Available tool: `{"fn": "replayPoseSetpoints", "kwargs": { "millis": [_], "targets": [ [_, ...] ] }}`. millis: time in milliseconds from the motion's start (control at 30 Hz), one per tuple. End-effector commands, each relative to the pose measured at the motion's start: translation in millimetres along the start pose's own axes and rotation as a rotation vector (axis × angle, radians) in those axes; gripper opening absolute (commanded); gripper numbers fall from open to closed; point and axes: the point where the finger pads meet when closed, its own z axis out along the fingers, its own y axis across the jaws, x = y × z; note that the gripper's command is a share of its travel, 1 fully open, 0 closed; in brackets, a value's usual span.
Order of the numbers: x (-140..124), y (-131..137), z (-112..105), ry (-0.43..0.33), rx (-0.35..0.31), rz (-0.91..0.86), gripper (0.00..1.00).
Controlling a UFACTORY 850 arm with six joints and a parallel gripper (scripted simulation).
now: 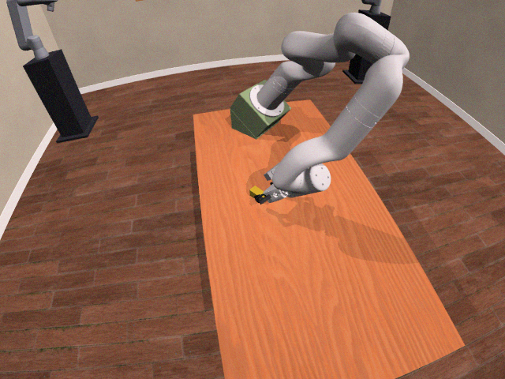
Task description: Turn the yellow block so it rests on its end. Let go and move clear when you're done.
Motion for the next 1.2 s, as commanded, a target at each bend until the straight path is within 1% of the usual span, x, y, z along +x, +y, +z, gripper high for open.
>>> {"fn": "replayPoseSetpoints", "kwargs": {
  "millis": [0,433,633,933,1167],
  "targets": [
    [0,-1,-1,-0.001,0.001,0.001,1.0],
    [0,-1,-1,-0.001,0.001,0.001,1.0],
    [0,-1,3,-0.001,0.001,0.001,1.0],
    [0,-1,32,-0.001,0.001,0.001,1.0],
    [0,-1,36,-0.001,0.001,0.001,1.0]
  ]
}}
